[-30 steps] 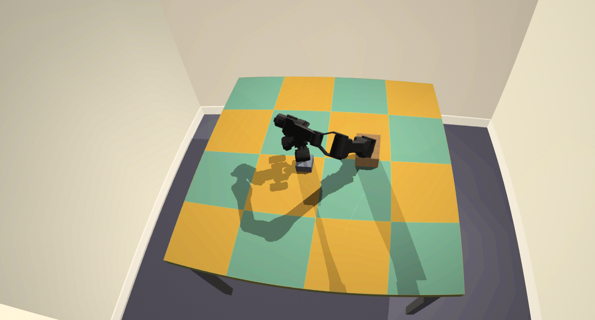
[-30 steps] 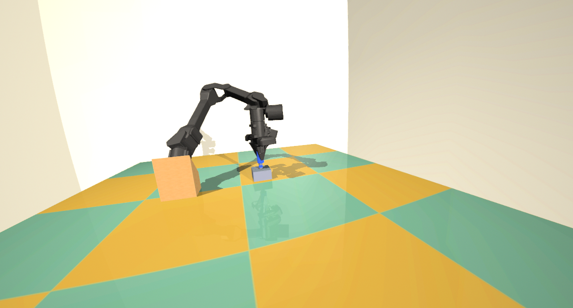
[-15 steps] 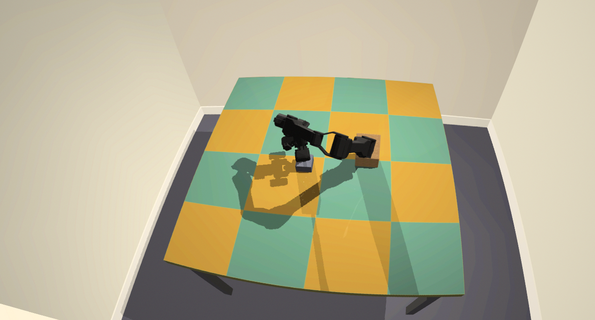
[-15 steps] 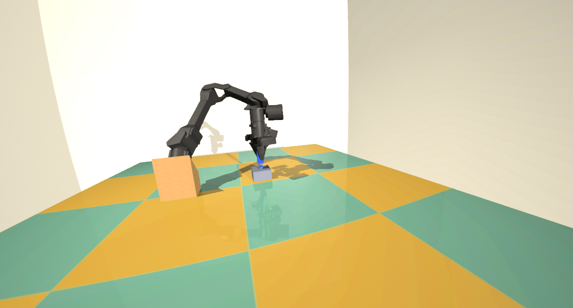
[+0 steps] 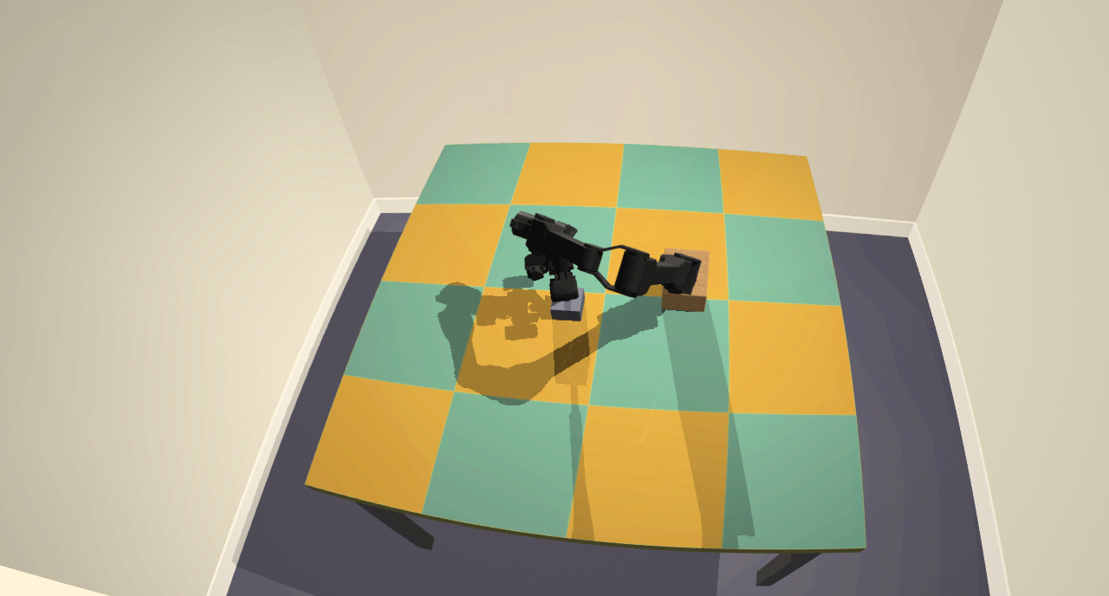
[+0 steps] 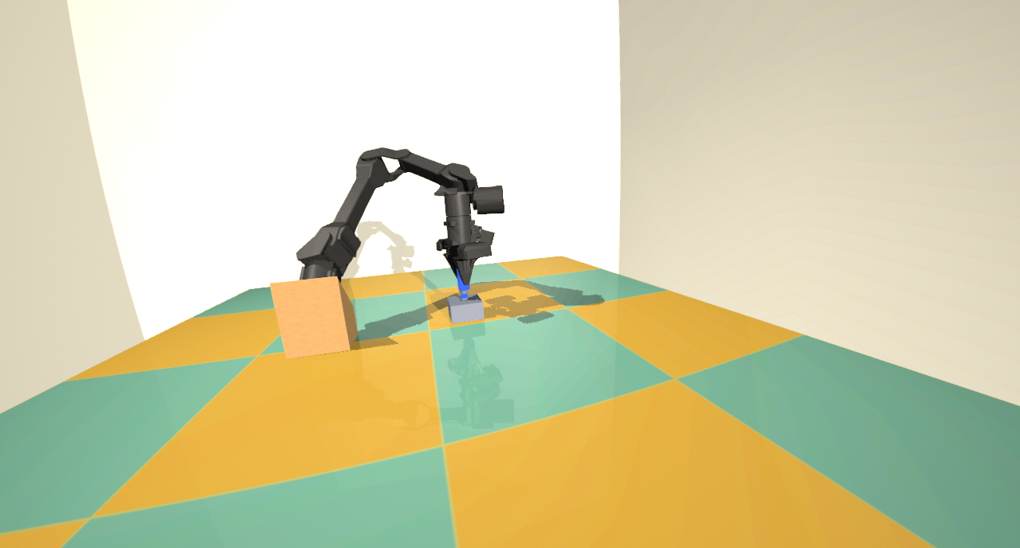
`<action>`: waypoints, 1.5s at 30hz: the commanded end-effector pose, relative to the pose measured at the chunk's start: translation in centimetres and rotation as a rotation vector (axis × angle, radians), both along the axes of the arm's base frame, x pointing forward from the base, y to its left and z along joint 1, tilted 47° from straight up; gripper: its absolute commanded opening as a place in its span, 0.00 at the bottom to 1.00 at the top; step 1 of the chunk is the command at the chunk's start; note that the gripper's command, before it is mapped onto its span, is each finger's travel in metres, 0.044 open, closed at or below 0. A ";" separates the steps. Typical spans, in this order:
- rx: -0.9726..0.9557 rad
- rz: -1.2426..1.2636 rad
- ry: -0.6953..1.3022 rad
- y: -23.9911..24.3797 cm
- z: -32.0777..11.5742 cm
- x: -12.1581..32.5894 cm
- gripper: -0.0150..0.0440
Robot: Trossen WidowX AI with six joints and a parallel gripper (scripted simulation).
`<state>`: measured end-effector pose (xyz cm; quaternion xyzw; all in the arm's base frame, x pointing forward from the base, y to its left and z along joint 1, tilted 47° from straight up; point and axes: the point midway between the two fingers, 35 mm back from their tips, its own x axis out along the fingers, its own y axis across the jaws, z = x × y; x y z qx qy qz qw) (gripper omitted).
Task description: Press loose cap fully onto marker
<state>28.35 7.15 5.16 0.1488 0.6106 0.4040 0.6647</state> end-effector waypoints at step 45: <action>0.000 0.001 0.003 0.1 0.0 -0.1 0.97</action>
